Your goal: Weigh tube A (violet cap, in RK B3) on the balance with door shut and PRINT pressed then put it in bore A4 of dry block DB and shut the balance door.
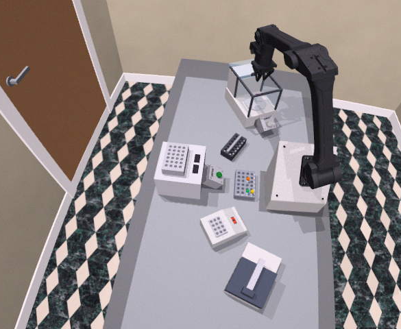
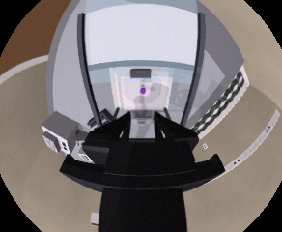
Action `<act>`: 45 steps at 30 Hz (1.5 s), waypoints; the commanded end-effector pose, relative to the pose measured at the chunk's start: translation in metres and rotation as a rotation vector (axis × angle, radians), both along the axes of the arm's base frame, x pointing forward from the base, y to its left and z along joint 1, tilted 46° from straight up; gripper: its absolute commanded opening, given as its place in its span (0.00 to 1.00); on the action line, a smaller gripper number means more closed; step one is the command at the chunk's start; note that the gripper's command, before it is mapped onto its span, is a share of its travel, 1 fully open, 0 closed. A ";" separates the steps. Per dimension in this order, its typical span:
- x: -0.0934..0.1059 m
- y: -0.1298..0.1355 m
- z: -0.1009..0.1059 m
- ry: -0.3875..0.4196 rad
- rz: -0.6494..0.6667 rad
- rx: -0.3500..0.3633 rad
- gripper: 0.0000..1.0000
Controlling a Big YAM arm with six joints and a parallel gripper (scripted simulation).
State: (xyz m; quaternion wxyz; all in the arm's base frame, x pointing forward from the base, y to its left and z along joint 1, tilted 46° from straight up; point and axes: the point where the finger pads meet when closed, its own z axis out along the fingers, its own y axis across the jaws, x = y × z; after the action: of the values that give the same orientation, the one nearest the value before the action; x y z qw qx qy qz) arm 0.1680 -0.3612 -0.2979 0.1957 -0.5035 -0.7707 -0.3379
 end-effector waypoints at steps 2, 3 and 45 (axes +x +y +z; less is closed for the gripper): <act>0.009 -0.044 0.022 -0.030 0.002 -0.070 0.36; 0.009 -0.045 0.023 -0.030 0.002 -0.070 0.36; 0.003 -0.049 0.038 -0.011 -0.001 -0.034 0.36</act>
State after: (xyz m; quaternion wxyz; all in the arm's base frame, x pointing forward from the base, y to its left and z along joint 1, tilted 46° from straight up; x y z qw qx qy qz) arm 0.1668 -0.3928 -0.2655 0.1959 -0.5036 -0.7705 -0.3381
